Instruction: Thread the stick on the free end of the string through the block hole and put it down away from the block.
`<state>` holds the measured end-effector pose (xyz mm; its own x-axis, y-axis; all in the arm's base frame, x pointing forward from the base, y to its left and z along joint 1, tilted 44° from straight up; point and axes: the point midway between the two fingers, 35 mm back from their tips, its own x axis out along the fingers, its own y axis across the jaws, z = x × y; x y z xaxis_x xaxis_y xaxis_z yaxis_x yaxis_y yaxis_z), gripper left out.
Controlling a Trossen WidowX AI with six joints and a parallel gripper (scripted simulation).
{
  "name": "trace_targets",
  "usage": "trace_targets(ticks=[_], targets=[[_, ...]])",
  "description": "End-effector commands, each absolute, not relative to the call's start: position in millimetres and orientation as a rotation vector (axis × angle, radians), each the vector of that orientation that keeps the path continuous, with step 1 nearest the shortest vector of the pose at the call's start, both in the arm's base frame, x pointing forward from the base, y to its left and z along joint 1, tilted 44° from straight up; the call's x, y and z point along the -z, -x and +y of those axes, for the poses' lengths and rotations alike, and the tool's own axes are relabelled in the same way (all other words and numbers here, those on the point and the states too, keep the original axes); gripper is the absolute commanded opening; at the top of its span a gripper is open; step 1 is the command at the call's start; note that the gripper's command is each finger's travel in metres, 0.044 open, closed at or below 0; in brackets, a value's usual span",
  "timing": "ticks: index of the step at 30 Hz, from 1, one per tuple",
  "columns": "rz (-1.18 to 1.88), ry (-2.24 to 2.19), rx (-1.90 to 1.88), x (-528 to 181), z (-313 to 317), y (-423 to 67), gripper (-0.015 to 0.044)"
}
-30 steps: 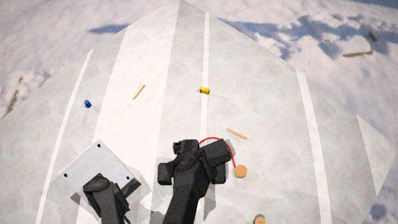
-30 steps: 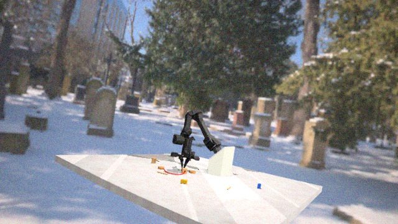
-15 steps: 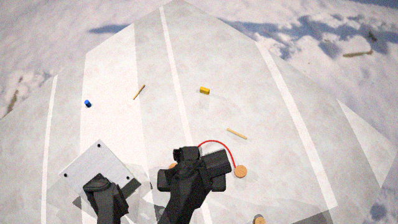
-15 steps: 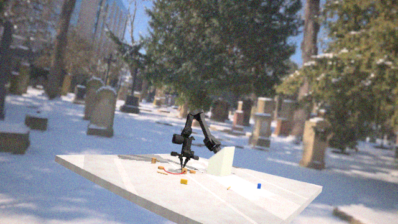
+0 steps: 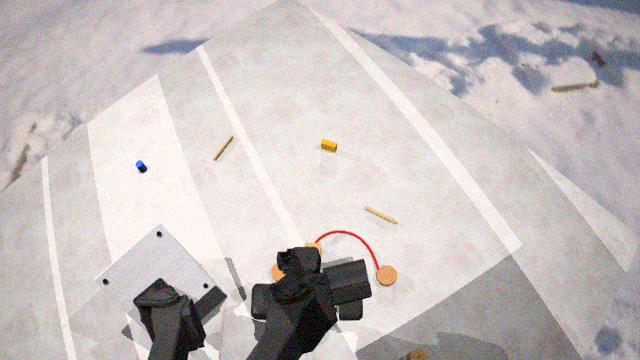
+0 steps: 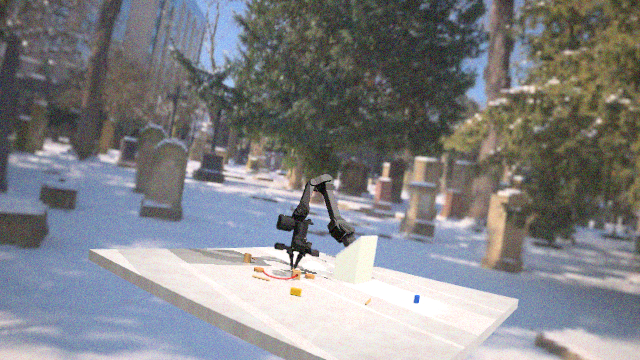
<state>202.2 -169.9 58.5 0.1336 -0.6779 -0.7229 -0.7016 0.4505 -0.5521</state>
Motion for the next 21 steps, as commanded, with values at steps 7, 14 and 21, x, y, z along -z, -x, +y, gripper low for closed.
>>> trace_targets(ticks=[7, 14, 21], targets=[[1.562, 1.240, -0.021, -62.2, -171.4, -192.2, 0.0000], [1.584, 1.206, -0.041, -61.3, -184.2, -188.0, 0.0000], [1.589, 1.197, -0.036, -61.3, -187.4, -185.1, 0.0053]])
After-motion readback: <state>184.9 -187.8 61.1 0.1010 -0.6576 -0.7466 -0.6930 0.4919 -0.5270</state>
